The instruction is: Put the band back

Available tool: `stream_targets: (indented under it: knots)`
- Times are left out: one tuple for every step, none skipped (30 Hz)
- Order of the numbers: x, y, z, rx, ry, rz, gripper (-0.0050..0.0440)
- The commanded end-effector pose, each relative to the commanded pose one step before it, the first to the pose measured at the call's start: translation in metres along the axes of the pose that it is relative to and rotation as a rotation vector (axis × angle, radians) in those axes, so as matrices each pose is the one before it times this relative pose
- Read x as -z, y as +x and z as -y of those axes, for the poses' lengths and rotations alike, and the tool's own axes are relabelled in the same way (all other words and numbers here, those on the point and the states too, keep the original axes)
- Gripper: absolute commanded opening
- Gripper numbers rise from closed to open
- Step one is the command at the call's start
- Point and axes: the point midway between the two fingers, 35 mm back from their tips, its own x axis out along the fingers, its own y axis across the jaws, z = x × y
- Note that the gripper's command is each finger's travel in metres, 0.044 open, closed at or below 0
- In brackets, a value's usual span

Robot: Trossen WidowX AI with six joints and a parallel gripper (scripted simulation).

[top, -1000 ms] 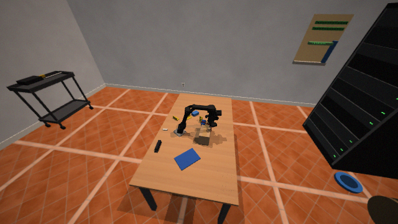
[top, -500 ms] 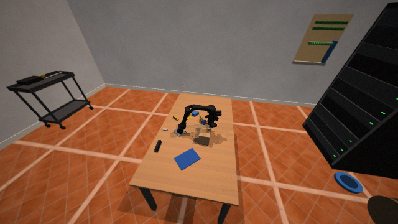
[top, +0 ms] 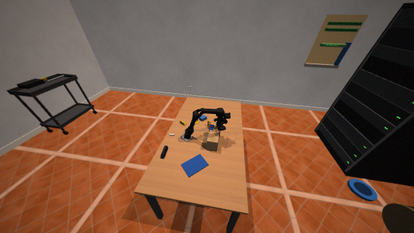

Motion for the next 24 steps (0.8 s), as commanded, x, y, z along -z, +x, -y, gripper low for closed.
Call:
stream_targets:
  knots:
    - [-0.00734,0.00116,-0.01214,-0.01657,-0.0125,0.00028,0.0]
    - [-0.00123,-0.00001,-0.00215,0.00006,0.0,0.00003,0.0]
    - [-0.00121,-0.00001,-0.00216,0.00007,0.0,0.00003,0.0]
    - [-0.0012,-0.00001,-0.00218,0.00008,0.0,0.00004,0.0]
    - [-0.00119,-0.00002,-0.00219,0.00009,0.0,0.00005,0.0]
    - [-0.00117,-0.00002,-0.0022,0.0001,0.0,0.00005,0.0]
    - [-0.00116,-0.00002,-0.00221,0.00011,0.0,0.00006,0.0]
    - [-0.00094,-0.00002,-0.00183,0.0001,0.0,0.00005,0.0]
    - [-0.00056,-0.00001,-0.0011,0.00006,0.0,0.00003,0.0]
    - [-0.00018,0.0,-0.00037,0.00002,0.0,0.00001,0.0]
    - [0.0,0.0,0.0,0.0,0.0,0.0,0.0]
    - [0.0,0.0,0.0,0.0,0.0,0.0,0.0]
    - [0.0,0.0,0.0,0.0,0.0,0.0,0.0]
    - [0.0,0.0,0.0,0.0,0.0,0.0,0.0]
    - [0.0,0.0,0.0,0.0,0.0,0.0,0.0]
    - [0.0,0.0,0.0,0.0,0.0,0.0,0.0]
    - [0.0,-0.00002,0.00004,0.00014,0.0001,0.00007,0.0]
    - [0.0,0.0,0.0,0.0,0.0,0.0,0.0]
    - [0.0,0.0,0.0,0.0,0.0,0.0,0.0]
    - [0.0,0.0,0.0,0.0,0.0,0.0,0.0]
    - [0.0,0.0,0.0,0.0,0.0,0.0,0.0]
    - [0.0,0.0,0.0,0.0,0.0,0.0,0.0]
    - [0.0,0.0,0.0,0.0,0.0,0.0,0.0]
    - [0.0,0.0,0.0,0.0,0.0,0.0,0.0]
